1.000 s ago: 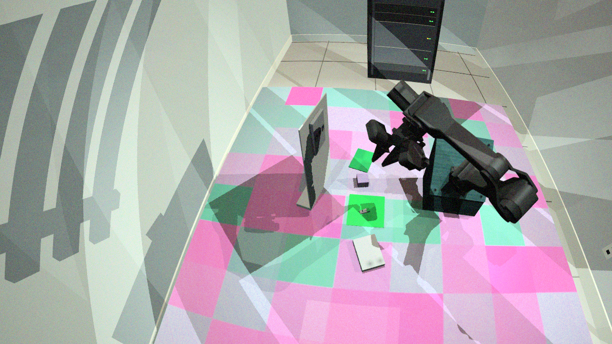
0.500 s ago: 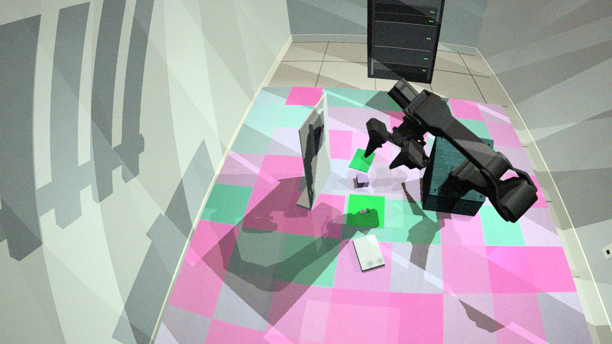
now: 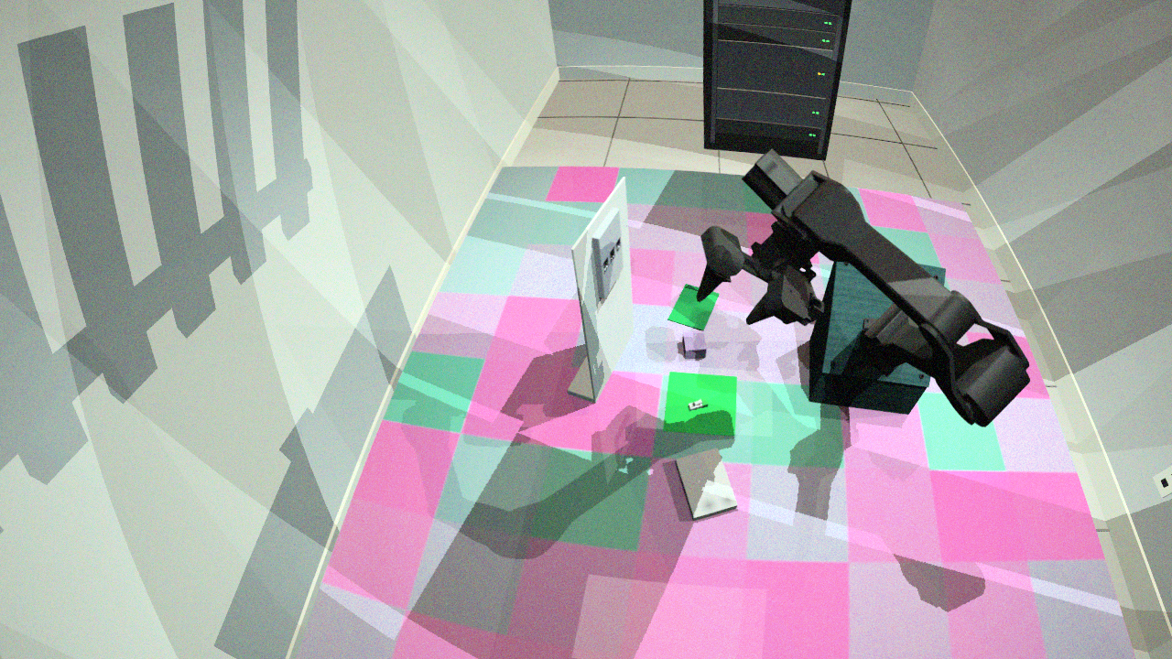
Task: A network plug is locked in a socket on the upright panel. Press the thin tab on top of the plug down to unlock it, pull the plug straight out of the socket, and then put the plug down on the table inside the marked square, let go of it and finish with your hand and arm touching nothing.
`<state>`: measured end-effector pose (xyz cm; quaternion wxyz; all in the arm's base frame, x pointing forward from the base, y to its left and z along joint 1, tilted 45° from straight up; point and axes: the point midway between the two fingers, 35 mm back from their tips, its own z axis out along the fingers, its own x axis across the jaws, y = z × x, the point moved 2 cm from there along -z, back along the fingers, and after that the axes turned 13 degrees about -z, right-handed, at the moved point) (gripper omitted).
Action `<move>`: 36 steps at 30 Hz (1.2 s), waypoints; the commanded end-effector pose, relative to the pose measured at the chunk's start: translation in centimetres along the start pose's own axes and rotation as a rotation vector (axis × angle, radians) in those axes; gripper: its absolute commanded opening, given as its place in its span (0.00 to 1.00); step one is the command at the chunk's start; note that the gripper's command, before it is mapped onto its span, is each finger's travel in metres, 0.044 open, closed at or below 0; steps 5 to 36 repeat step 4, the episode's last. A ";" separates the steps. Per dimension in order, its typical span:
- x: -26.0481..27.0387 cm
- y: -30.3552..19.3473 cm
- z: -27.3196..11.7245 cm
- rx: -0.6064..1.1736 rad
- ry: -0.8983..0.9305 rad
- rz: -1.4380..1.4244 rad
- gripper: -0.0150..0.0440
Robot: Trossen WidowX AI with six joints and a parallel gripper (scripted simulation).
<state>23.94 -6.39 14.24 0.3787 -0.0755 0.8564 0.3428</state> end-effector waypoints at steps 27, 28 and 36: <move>0.0 0.0 0.0 -0.004 -0.002 -0.001 1.00; 0.0 0.0 0.0 -0.004 -0.002 -0.001 1.00; 0.0 0.0 0.0 -0.004 -0.002 -0.001 1.00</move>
